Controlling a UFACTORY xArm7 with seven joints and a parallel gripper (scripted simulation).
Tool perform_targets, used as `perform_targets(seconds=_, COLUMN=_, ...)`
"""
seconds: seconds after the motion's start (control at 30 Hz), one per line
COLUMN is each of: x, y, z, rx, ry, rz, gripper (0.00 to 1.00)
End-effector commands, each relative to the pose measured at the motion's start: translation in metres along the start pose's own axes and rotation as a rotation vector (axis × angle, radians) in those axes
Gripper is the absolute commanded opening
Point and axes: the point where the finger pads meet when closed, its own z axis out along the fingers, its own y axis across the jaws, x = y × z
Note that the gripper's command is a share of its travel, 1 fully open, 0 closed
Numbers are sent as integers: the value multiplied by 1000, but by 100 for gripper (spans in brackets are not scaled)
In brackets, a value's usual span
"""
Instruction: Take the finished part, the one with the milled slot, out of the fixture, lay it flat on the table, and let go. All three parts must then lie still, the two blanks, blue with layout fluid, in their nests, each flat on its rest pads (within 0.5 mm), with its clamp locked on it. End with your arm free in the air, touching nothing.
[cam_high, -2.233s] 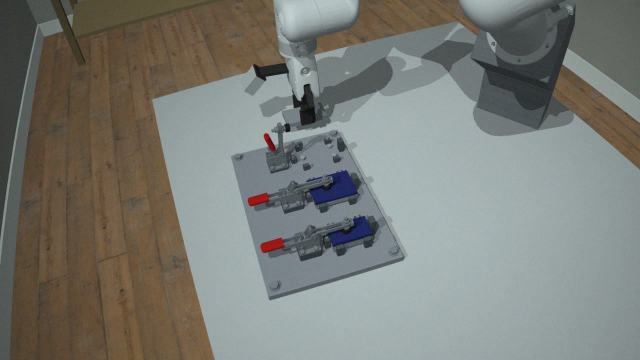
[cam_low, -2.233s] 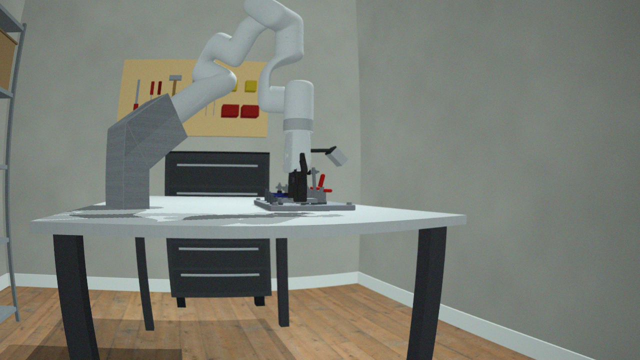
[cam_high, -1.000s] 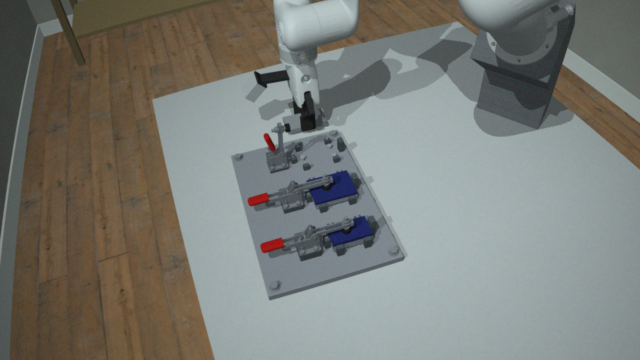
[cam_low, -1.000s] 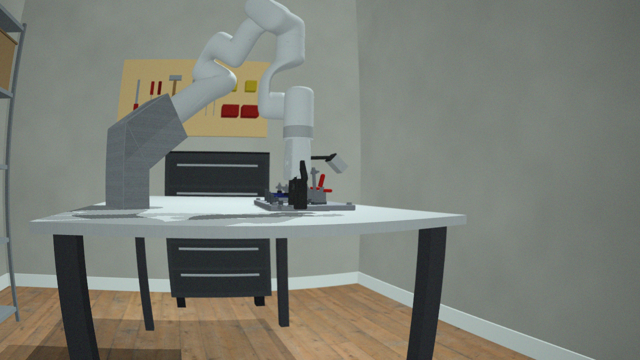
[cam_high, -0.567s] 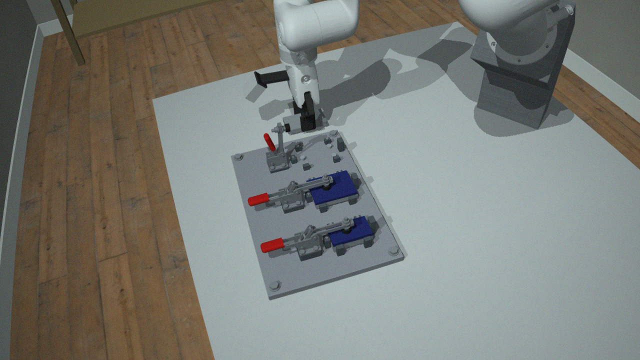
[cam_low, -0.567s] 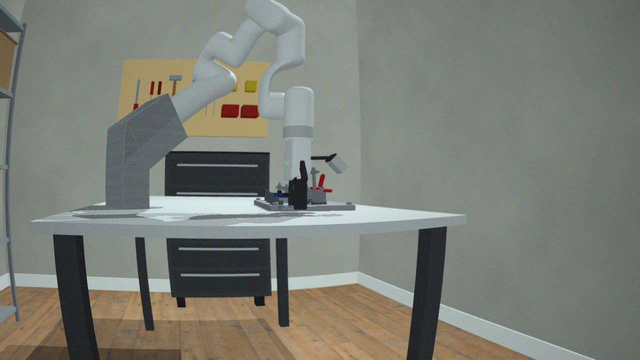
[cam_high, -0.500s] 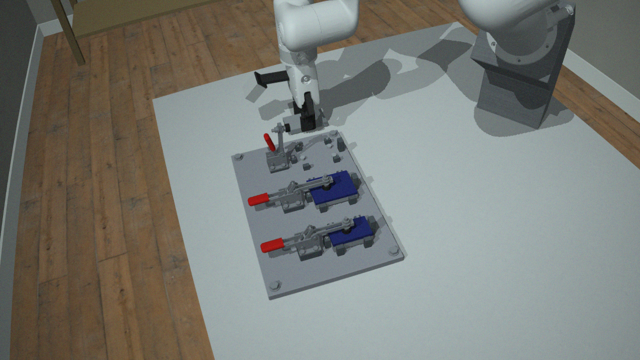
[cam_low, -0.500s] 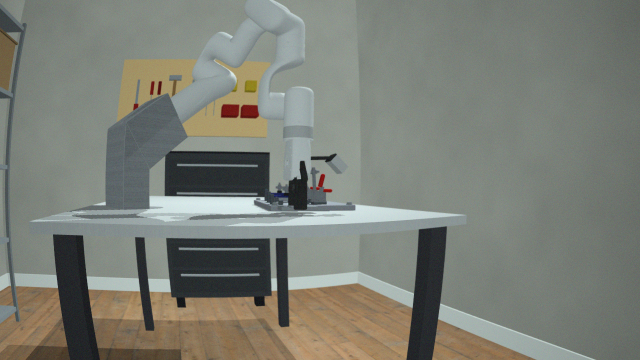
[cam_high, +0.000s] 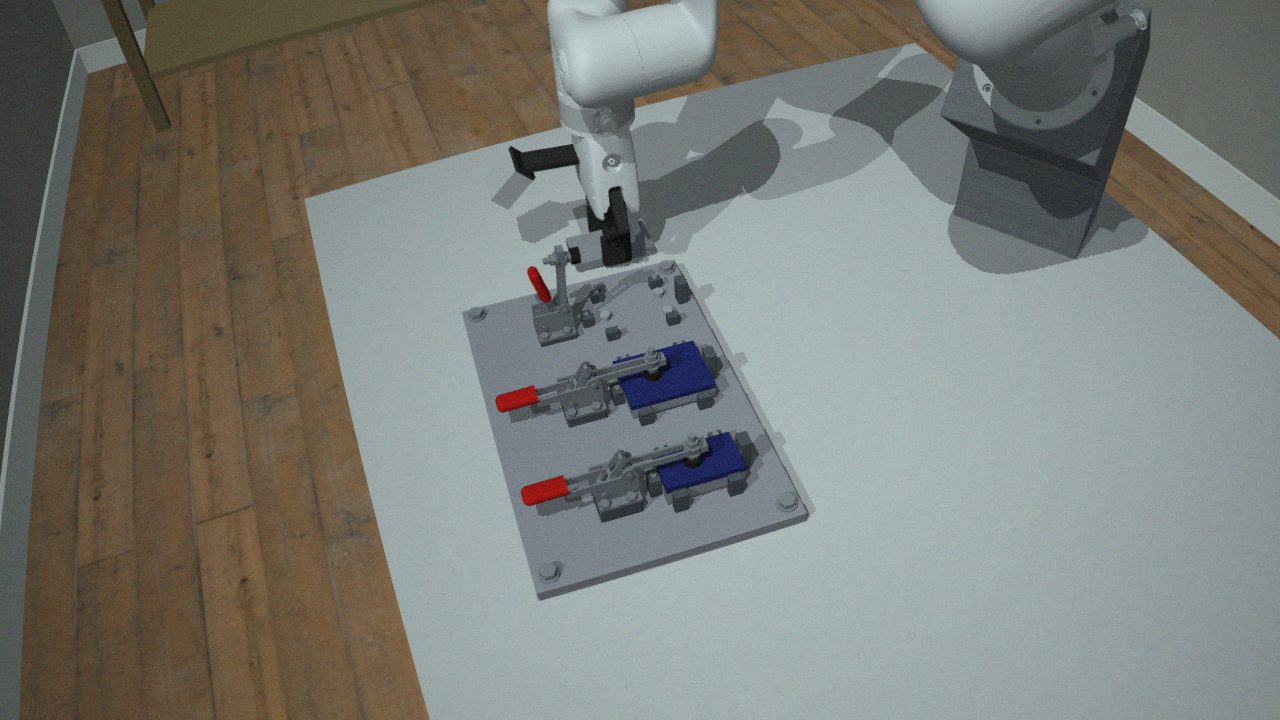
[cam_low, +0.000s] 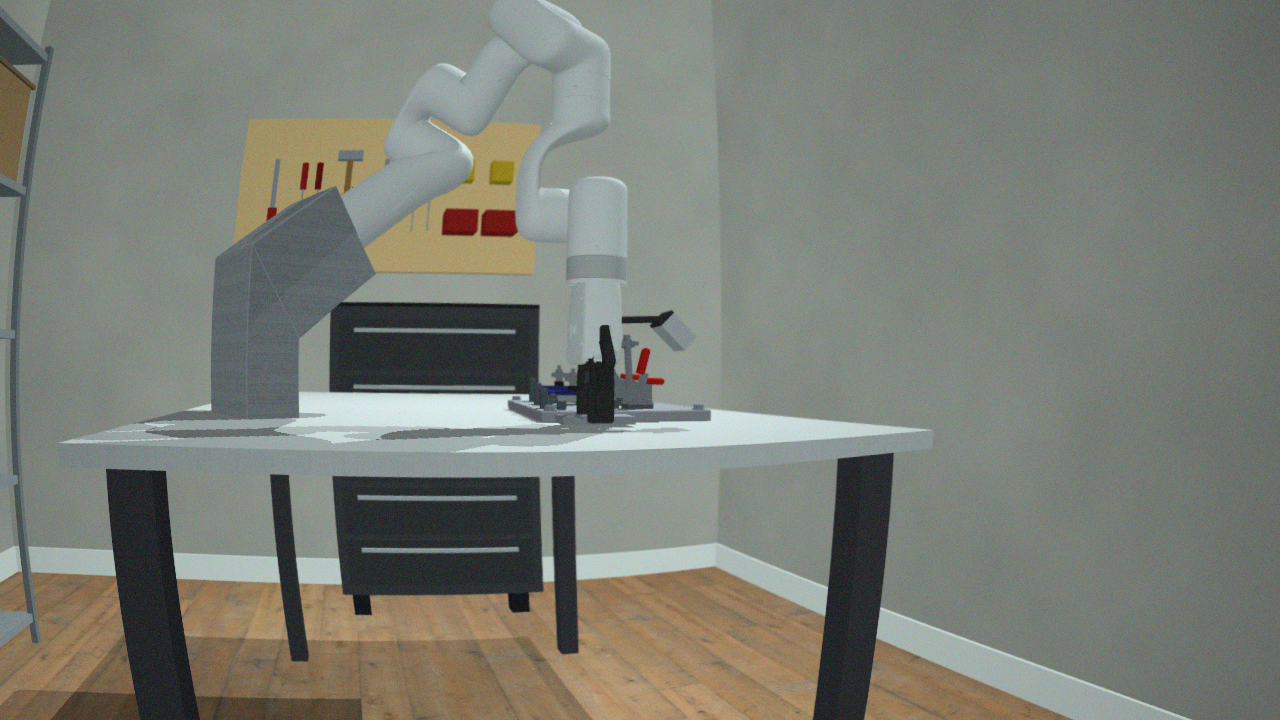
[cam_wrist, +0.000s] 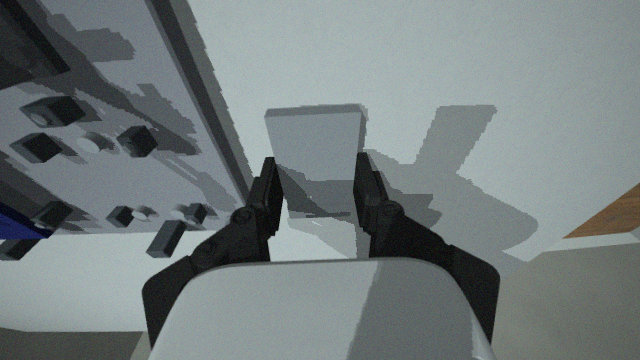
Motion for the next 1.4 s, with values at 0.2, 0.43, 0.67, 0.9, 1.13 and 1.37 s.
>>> perform_targets(seconds=0.2, x=0, y=1, z=1, rx=-3, ry=1, rz=0, gripper=0)
perform_targets(seconds=0.43, x=0, y=1, z=1, rx=-3, ry=1, rz=0, gripper=0)
perform_targets(seconds=0.67, x=0, y=1, z=1, rx=-3, ry=1, rz=0, gripper=81)
perform_targets(seconds=0.9, x=0, y=1, z=1, rx=-3, ry=1, rz=0, gripper=81)
perform_targets(seconds=1.13, x=0, y=1, z=1, rx=-3, ry=1, rz=0, gripper=81)
perform_targets(seconds=1.37, x=0, y=1, z=1, rx=-3, ry=1, rz=0, gripper=81)
